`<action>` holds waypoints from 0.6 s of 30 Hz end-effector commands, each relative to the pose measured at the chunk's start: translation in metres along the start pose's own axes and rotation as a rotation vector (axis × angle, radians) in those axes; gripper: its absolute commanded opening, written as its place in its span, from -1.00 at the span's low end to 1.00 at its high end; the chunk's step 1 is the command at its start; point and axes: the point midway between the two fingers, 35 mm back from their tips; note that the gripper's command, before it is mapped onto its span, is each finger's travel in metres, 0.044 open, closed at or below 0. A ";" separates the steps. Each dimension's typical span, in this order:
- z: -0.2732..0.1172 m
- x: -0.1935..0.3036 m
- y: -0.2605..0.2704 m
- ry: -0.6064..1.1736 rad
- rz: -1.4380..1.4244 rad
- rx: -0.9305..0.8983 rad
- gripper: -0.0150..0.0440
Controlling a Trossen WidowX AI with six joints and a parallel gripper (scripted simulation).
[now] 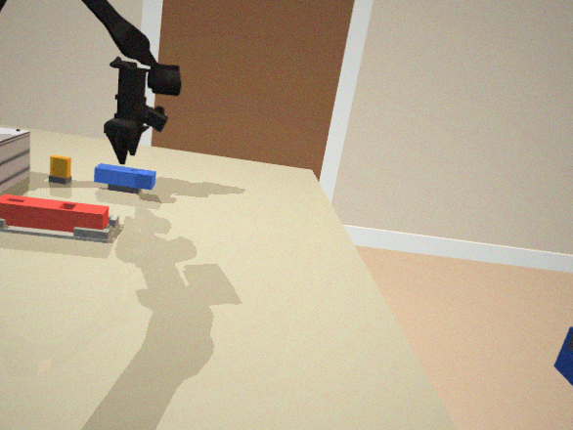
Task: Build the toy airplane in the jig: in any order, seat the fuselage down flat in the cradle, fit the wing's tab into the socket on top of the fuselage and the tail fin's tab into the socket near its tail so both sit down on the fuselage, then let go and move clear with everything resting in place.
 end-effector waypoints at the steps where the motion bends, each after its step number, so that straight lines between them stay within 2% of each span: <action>1: 0.008 0.001 -0.001 0.007 0.003 0.005 1.00; 18: 0.034 0.001 0.000 0.007 0.003 0.005 1.00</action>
Point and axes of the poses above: the point midway between the two fingers, 35 mm back from their tips, its own z axis out along the fingers, its own y axis across the jaws, x = y × z, and after that the axes turned 8 degrees about z, right-handed
